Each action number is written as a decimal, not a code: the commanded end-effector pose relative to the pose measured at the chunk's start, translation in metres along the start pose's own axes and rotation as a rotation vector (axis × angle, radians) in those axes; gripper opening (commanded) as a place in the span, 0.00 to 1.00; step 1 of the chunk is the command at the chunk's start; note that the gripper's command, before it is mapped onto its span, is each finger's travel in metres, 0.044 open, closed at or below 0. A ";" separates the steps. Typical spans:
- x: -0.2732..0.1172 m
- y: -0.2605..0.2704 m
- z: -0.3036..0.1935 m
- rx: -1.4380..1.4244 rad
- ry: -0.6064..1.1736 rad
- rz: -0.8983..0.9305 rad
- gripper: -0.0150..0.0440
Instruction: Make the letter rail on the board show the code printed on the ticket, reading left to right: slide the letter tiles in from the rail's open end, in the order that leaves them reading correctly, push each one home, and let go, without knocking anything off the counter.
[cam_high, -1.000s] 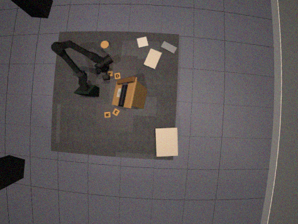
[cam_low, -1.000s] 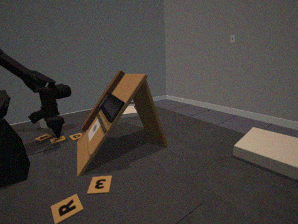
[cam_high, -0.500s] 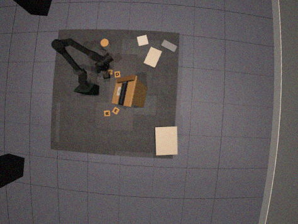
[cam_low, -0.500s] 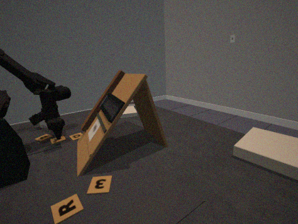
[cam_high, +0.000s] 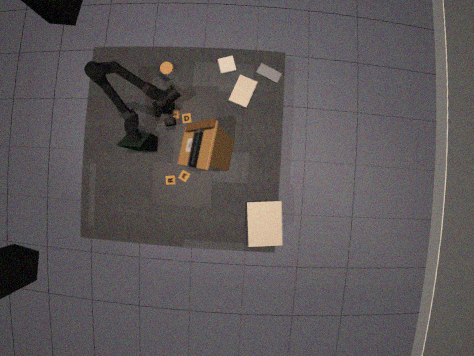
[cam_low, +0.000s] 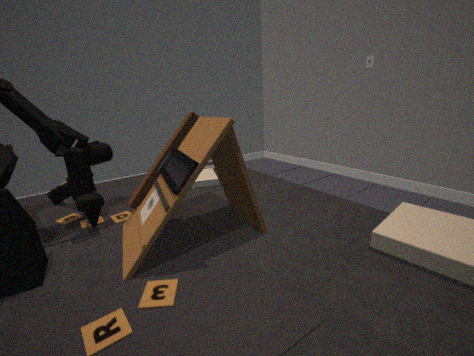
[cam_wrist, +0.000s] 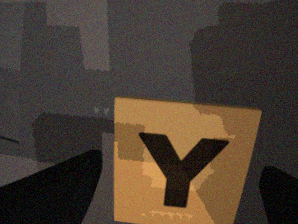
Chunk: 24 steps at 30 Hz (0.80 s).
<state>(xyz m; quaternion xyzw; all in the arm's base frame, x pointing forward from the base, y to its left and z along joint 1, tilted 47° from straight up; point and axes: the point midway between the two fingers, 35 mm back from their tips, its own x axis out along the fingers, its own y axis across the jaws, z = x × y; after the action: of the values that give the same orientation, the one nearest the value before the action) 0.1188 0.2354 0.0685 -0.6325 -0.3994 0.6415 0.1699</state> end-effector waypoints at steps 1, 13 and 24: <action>0.000 0.001 -0.001 0.002 0.004 0.004 0.82; 0.000 0.000 -0.001 0.002 0.004 0.004 0.68; -0.005 0.000 0.000 0.002 0.004 0.004 0.29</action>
<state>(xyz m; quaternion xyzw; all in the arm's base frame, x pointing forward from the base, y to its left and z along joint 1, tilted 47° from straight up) 0.1195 0.2328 0.0702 -0.6343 -0.3956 0.6420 0.1706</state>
